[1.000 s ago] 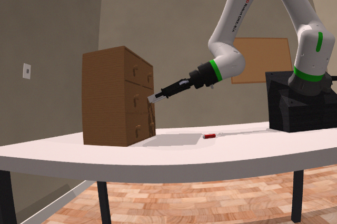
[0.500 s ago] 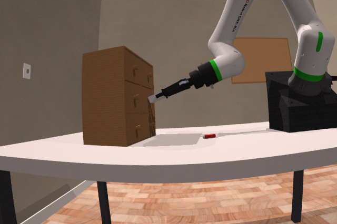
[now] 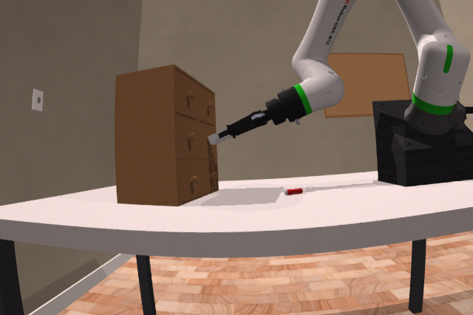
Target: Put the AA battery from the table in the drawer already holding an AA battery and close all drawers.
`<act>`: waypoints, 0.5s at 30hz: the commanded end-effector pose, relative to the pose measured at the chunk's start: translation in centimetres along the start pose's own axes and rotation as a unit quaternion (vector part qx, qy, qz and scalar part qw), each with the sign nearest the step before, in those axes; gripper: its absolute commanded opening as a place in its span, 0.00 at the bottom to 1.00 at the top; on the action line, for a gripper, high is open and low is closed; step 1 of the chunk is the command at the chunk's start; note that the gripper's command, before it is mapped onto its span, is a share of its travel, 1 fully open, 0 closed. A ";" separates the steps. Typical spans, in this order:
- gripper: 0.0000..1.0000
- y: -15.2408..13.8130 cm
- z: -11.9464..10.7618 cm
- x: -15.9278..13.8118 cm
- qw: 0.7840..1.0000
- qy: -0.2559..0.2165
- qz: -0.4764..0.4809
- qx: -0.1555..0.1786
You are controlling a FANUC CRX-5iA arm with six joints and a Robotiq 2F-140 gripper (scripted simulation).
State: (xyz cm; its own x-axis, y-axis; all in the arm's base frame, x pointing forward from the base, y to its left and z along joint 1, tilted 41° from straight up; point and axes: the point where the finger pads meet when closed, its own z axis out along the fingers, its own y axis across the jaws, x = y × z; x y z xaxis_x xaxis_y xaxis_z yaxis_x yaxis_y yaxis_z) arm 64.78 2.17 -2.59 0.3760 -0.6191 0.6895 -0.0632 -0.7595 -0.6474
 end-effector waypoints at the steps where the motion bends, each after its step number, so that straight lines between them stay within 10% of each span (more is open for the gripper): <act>1: 0.08 0.0 0.0 0.0 1.000 0.000 0.000 0.000; 15: 0.08 0.0 -0.5 -0.1 1.000 0.000 0.000 0.000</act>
State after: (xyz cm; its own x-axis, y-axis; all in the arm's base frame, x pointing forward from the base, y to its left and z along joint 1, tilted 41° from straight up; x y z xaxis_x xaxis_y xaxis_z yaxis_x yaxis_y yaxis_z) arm 64.42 2.17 -2.57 0.3759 -0.6191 0.6895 -0.0633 -0.7595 -0.6474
